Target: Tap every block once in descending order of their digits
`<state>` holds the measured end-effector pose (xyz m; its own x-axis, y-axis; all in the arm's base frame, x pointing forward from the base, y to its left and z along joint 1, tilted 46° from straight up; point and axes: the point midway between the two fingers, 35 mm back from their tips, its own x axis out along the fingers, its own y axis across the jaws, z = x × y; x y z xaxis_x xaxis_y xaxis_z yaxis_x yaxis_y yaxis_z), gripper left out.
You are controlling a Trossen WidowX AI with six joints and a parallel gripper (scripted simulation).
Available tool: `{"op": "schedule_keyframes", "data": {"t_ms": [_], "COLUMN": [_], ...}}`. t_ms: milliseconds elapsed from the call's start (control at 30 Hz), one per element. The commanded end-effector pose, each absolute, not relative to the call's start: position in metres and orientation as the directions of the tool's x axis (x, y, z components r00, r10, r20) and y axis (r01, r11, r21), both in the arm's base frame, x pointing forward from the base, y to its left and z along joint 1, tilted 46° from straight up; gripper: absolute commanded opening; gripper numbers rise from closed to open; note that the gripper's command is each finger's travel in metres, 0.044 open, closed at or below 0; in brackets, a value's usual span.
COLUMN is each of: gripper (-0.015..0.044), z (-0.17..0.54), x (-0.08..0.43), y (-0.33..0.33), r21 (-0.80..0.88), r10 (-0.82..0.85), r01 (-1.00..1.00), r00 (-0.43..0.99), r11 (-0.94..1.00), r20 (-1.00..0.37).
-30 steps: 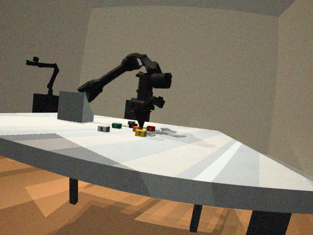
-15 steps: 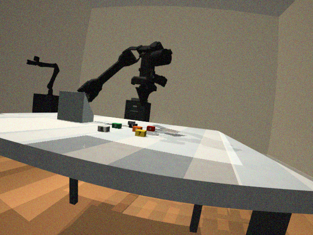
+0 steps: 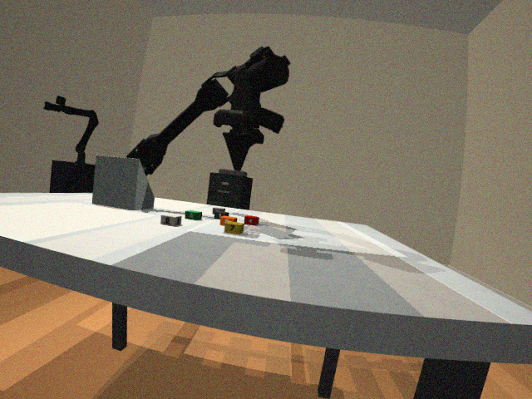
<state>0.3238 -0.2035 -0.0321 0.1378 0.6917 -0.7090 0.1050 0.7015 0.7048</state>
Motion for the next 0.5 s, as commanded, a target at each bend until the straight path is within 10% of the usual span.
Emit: {"op": "schedule_keyframes", "data": {"t_ms": [0, 467], "gripper": [0.002, 0.002], "z": [-0.04, -0.098], "x": [0.326, 0.337], "y": [-0.21, -0.153], "r21": [0.702, 0.705], "r10": [0.69, 0.693], "r01": [0.094, 0.092], "r00": [0.13, 0.132], "r11": [0.706, 0.704], "r20": [-0.712, -0.709]}}
